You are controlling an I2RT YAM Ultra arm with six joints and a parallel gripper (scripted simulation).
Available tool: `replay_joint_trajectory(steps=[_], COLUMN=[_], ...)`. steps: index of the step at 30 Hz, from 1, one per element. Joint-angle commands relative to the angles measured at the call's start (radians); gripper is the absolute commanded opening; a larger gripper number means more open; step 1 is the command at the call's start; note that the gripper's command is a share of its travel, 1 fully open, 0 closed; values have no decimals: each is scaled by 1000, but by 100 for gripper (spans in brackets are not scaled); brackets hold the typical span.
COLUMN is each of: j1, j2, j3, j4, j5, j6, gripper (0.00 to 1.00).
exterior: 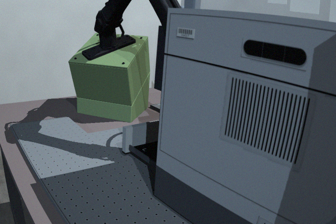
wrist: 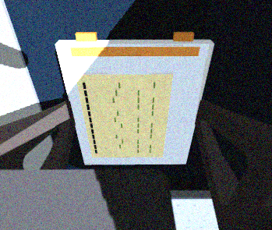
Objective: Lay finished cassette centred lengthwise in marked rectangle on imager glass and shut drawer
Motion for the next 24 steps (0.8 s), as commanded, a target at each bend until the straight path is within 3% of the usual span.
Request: replay_joint_trajectory(steps=[1, 24], j1=[18, 17], j2=[12, 33], j3=[37, 61], j4=[-17, -15], j5=[-14, -14], j6=[2, -2], gripper=[0, 0])
